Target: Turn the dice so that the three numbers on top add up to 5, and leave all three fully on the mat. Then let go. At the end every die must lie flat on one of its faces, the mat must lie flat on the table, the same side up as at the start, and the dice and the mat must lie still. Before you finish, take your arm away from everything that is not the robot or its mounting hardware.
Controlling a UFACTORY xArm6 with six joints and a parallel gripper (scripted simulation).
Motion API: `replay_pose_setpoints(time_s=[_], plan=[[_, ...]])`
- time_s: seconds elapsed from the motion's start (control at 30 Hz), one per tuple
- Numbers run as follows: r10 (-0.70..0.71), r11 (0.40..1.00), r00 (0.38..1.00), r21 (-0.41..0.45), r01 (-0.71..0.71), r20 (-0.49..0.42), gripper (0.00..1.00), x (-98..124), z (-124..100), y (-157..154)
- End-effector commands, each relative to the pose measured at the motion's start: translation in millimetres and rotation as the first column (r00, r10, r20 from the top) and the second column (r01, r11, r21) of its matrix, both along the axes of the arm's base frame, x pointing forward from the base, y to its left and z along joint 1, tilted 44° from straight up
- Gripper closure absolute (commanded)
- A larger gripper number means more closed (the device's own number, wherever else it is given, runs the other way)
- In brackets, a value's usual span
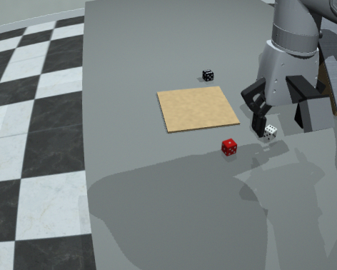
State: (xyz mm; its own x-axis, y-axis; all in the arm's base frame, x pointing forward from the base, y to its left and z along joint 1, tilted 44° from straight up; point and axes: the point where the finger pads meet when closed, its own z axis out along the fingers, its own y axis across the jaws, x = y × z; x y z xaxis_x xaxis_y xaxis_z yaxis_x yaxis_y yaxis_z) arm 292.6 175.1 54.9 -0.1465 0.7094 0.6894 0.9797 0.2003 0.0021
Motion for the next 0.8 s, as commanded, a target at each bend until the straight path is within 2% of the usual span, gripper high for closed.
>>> replay_pose_setpoints(time_s=[0.0,0.13,0.37,0.43,0.6,0.77], plan=[[-0.001,1.0,1.0,0.0,0.001,0.002,0.0,4,1,1],[-0.001,1.0,1.0,0.0,0.001,0.002,0.0,20,3,6],[-0.001,1.0,1.0,0.0,0.001,0.002,0.0,65,9,21],[-0.001,1.0,1.0,0.0,0.001,0.002,0.0,65,9,21],[-0.001,1.0,1.0,0.0,0.001,0.002,0.0,85,11,28],[-0.001,1.0,1.0,0.0,0.001,0.002,0.0,88,12,29]])
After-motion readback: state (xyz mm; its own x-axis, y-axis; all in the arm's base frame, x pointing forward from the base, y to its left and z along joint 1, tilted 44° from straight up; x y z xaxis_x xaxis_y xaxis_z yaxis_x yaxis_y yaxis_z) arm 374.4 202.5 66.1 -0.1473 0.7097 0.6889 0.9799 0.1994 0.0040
